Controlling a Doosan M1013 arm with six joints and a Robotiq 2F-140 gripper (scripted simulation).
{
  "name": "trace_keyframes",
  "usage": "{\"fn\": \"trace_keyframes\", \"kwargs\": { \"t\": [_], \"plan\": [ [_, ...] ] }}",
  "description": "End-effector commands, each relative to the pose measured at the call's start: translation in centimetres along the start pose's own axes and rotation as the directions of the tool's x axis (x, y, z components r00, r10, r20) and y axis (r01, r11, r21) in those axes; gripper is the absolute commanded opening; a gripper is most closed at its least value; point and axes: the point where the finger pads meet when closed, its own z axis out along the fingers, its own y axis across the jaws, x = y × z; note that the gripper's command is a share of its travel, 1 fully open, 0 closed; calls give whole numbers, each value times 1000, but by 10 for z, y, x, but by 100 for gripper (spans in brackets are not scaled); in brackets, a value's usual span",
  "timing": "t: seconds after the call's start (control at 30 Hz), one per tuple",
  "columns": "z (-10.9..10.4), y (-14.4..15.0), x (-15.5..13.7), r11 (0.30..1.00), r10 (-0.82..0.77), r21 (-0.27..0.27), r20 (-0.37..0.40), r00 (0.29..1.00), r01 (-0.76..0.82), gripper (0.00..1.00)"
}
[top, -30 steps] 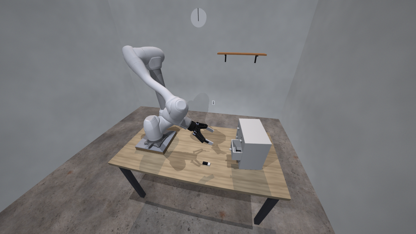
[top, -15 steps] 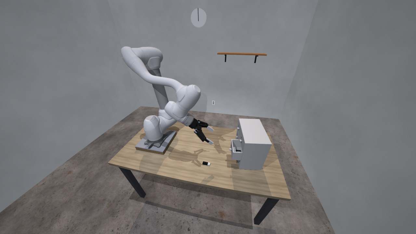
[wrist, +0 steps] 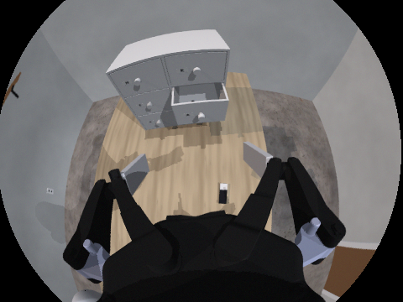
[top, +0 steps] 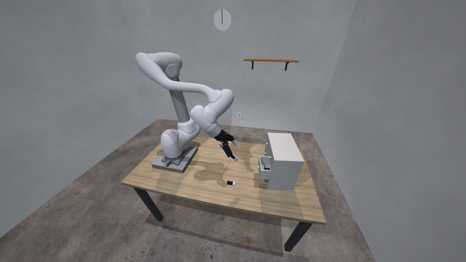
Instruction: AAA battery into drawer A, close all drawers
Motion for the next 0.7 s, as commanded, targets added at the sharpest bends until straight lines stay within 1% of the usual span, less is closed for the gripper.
{"fn": "trace_keyframes", "kwargs": {
  "t": [0.0,0.13,0.27,0.33,0.5,0.67],
  "plan": [
    [-2,-3,4,1000,12,-17,173,985,-9,100],
    [-6,-3,7,1000,14,-17,306,952,-9,100],
    [-9,-3,9,1000,16,-18,415,910,-9,100],
    [-9,-3,9,1000,16,-18,415,910,-9,100],
    [-12,-3,12,1000,17,-18,516,857,-9,100],
    [-14,-3,13,1000,18,-18,578,816,-9,100]
  ]
}}
